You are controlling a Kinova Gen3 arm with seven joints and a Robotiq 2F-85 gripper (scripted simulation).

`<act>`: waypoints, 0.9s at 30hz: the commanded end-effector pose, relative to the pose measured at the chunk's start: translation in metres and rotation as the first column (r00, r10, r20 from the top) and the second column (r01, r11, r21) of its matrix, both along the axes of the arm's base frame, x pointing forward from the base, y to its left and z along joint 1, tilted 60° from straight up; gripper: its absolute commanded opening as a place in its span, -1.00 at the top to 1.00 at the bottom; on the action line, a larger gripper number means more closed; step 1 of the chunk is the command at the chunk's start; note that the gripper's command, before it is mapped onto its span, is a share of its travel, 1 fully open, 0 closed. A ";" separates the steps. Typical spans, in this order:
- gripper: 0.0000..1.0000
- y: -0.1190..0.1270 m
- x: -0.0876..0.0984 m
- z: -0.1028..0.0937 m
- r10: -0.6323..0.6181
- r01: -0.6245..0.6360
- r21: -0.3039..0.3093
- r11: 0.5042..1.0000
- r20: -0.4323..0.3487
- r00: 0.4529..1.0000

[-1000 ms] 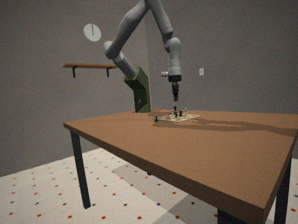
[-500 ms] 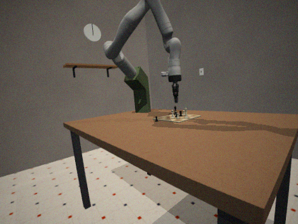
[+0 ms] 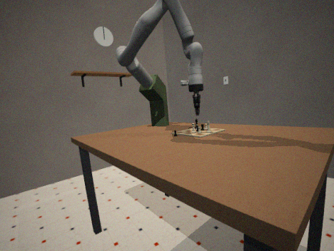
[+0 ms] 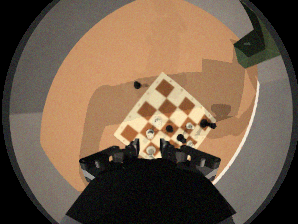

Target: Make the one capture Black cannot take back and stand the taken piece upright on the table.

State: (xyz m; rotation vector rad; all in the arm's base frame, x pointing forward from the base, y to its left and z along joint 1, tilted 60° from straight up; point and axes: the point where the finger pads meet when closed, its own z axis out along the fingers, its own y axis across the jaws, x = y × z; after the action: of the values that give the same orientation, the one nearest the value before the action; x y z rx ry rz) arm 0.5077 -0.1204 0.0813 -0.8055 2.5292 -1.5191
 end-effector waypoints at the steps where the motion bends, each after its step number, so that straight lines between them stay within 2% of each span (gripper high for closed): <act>1: 0.27 0.003 0.002 -0.002 0.001 -0.001 0.006 1.000 0.006 1.000; 27: 0.27 -0.008 0.010 -0.008 0.008 -0.008 0.003 1.000 0.011 1.000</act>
State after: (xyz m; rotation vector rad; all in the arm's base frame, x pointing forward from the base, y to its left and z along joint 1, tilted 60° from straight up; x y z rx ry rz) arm 0.5144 -0.1258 0.0744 -0.8108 2.5216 -1.5135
